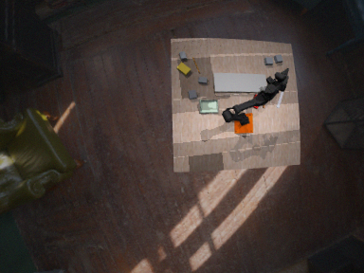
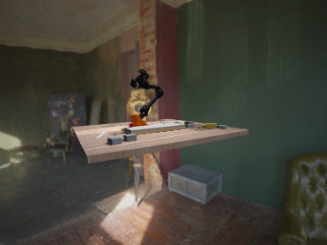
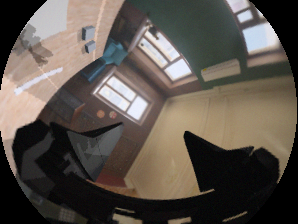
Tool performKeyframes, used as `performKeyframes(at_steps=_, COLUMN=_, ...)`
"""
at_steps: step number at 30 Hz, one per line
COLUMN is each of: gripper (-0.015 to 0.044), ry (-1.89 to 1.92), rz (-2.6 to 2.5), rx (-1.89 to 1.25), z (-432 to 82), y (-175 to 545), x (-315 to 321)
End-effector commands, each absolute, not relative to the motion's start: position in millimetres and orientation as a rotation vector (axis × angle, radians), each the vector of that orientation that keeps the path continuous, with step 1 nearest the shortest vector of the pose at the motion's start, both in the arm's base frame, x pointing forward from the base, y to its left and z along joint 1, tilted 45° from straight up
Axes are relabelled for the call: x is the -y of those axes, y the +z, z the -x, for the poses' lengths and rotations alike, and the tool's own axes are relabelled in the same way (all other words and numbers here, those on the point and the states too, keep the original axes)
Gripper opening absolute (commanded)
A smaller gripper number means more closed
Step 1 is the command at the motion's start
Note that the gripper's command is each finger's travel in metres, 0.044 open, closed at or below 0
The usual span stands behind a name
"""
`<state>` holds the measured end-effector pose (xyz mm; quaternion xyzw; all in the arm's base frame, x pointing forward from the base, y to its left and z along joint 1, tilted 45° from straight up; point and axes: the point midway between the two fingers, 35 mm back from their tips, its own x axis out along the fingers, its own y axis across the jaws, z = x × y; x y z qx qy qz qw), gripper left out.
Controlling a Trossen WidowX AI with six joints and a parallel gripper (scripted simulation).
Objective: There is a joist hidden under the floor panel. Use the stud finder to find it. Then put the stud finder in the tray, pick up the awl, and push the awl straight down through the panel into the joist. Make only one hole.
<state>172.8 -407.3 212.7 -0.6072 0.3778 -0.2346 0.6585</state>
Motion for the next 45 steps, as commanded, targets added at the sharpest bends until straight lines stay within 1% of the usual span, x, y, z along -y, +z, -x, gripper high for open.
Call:
performKeyframes(at_steps=1, gripper=0.0440, ry=-0.397, rz=0.992, rx=-0.862, z=-183.6, y=136.2, x=397.4)
performKeyframes(at_steps=6, gripper=0.0440, ry=-0.278, rz=0.552, rx=-0.903, z=-187.5, y=58.2, x=368.6)
performKeyframes(at_steps=13, gripper=0.0440, ry=-0.149, rz=-0.106, rx=-1.011, z=-181.7, y=-31.2, x=299.4)
performKeyframes(at_steps=18, gripper=0.0440, ry=-0.087, rz=-0.614, rx=-1.134, z=-169.6, y=-73.8, x=234.2)
performKeyframes(at_steps=21, gripper=0.0440, ry=-0.064, rz=-0.935, rx=-1.231, z=-159.8, y=-88.4, x=191.6)
performKeyframes(at_steps=23, gripper=0.0440, ry=-0.059, rz=-1.070, rx=-1.276, z=-155.4, y=-91.7, x=173.9)
performKeyframes(at_steps=37, gripper=0.0440, ry=-0.058, rz=-1.087, rx=-1.282, z=-155.0, y=-92.0, x=171.7)
performKeyframes(at_steps=45, gripper=0.0440, ry=-0.057, rz=-1.088, rx=-1.282, z=-163.7, y=-88.0, x=169.2)
